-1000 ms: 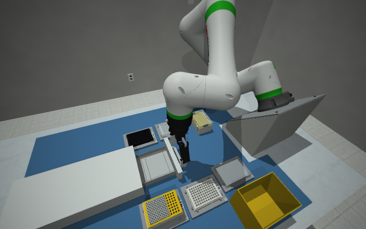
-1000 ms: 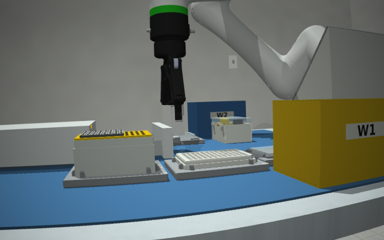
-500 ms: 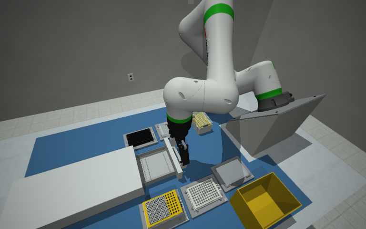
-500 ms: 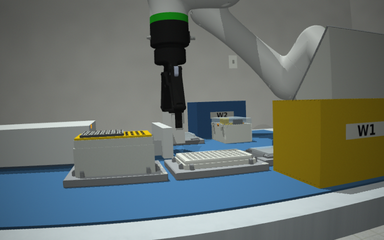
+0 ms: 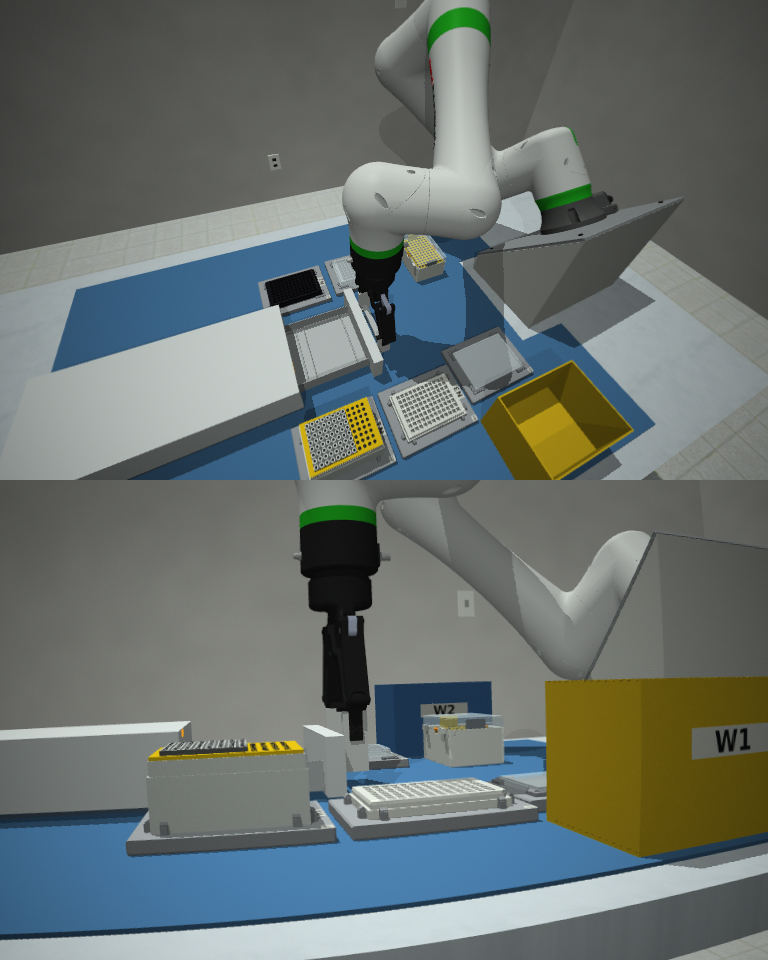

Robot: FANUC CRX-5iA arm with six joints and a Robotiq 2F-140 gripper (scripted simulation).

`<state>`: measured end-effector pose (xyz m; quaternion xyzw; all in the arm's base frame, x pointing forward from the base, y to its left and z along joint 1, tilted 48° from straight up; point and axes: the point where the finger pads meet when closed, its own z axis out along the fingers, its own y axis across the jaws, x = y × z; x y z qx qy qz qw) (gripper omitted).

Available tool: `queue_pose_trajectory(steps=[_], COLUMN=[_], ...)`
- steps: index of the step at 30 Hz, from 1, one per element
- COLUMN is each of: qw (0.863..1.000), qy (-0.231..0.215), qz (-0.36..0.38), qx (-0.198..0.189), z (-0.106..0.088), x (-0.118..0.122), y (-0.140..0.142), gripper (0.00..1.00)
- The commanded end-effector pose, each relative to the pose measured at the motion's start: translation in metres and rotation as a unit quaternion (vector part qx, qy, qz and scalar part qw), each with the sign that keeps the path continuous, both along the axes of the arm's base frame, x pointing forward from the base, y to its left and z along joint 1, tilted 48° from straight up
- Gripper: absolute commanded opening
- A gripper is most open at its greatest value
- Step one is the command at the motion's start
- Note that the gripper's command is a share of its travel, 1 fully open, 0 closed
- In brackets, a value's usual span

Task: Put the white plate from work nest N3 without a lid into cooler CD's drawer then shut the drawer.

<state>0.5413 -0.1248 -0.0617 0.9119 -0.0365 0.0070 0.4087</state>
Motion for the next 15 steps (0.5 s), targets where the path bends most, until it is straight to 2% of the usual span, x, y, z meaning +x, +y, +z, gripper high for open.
queue_pose_trajectory(steps=[1, 15], qw=[1.000, 1.000], qy=[0.000, 0.000], qz=[0.000, 0.000], qx=[0.000, 0.000], z=[0.0001, 0.0001], x=[0.0001, 0.0001], y=[0.0001, 0.0001], gripper=[0.63, 0.57])
